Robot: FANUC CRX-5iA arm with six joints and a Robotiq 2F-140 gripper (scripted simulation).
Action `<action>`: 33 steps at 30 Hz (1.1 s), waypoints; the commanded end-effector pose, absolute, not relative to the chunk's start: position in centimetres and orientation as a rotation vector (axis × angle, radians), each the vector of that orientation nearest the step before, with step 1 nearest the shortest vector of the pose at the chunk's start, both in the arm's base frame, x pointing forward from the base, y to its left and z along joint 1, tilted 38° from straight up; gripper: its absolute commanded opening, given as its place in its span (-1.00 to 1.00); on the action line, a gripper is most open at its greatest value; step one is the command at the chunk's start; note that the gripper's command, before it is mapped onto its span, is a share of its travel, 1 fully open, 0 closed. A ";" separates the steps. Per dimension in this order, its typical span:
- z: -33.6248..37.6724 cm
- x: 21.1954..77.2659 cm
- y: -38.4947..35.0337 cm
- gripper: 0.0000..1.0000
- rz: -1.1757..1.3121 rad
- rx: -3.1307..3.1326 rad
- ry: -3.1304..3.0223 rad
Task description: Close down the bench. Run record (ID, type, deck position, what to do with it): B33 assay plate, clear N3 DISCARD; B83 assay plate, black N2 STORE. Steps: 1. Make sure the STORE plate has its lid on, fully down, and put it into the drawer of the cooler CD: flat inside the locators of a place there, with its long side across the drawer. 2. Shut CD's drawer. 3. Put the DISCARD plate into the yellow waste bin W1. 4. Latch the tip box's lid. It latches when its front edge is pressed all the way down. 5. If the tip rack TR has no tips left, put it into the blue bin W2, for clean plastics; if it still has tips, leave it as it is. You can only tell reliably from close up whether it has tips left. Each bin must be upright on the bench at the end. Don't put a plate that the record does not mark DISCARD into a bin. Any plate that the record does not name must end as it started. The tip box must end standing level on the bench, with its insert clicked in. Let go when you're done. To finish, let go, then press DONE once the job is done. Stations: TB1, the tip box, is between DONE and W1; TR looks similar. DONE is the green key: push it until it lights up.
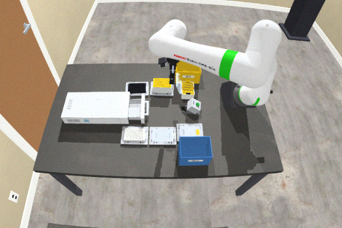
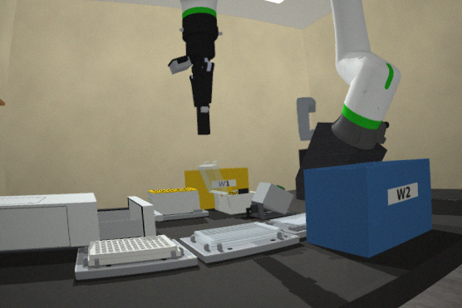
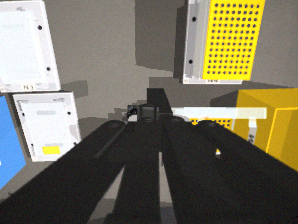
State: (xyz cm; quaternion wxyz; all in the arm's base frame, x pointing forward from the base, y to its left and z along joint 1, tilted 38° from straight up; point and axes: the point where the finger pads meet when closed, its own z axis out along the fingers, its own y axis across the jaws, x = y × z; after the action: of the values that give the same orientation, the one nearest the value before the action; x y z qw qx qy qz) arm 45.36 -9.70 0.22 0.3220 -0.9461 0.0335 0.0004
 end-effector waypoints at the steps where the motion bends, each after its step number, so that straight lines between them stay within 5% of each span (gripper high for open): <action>1: -1.2 45.3 -10.9 -0.80 0.000 -2.485 0.088; 33: -8.3 44.7 -16.6 -0.80 0.000 -2.485 0.088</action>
State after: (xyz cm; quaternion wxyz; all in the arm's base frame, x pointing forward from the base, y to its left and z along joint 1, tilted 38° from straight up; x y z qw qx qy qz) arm 44.68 -16.41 -8.24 0.3222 -0.9461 0.0335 0.0004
